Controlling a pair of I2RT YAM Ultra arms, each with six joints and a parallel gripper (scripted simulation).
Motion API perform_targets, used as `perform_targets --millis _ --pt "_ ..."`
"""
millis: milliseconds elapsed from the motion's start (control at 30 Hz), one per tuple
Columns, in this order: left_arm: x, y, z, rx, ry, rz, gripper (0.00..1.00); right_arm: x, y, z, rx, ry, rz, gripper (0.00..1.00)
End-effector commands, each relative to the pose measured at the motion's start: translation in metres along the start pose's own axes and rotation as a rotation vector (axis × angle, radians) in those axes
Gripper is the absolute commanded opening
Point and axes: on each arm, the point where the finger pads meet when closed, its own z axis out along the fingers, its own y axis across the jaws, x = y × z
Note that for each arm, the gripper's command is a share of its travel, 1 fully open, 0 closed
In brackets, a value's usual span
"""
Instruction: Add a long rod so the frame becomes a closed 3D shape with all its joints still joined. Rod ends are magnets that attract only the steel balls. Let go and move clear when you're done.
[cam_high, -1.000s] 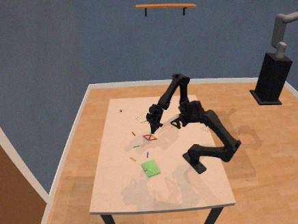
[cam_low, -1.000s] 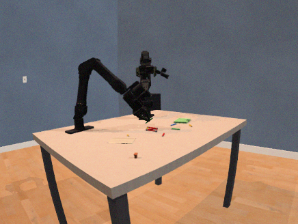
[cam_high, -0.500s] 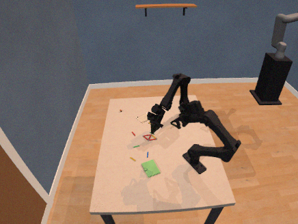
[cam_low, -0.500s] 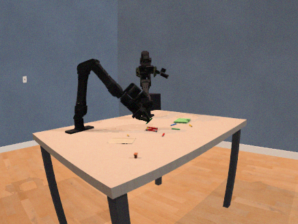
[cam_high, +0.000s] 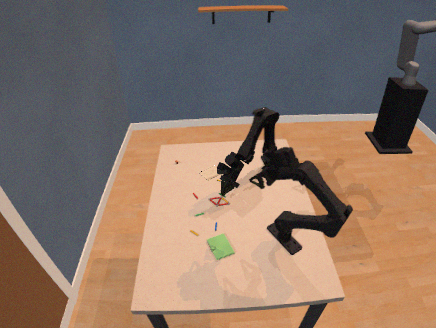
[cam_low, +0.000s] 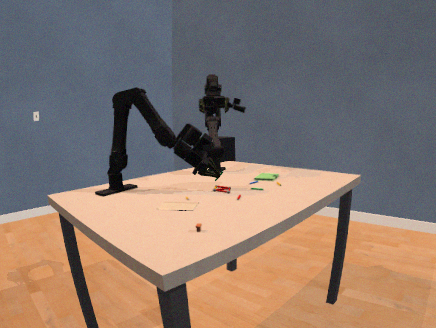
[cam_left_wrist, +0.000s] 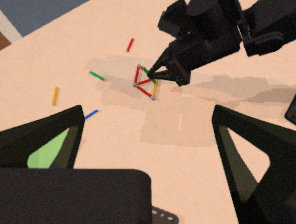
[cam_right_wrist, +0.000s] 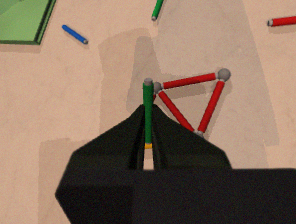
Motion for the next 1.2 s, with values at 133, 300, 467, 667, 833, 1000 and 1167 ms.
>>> perform_targets --millis 133,300,467,667,833,1000,1167 --pt "-0.007 0.0 -0.001 0.0 -0.008 0.0 1.0 -0.018 0.008 -0.004 -0.016 -0.136 0.049 0.0" --pt "-0.007 0.0 -0.001 0.0 -0.008 0.0 1.0 -0.012 0.007 -0.002 -0.014 -0.166 0.081 0.0" --pt "-0.007 0.0 -0.001 0.0 -0.008 0.0 1.0 -0.018 0.007 -0.003 -0.017 -0.226 0.115 0.0" --pt "-0.007 0.0 -0.001 0.0 -0.008 0.0 1.0 -0.011 0.007 -0.002 -0.017 -0.264 0.152 0.0" --pt "-0.007 0.0 -0.001 0.0 -0.008 0.0 1.0 -0.014 0.007 -0.003 -0.018 -0.298 0.173 0.0" --pt "-0.007 0.0 -0.001 0.0 -0.008 0.0 1.0 -0.019 0.007 -0.005 -0.023 -0.352 0.204 0.0" --pt "-0.007 0.0 -0.001 0.0 -0.008 0.0 1.0 -0.013 0.007 -0.003 -0.021 -0.369 0.224 0.0"
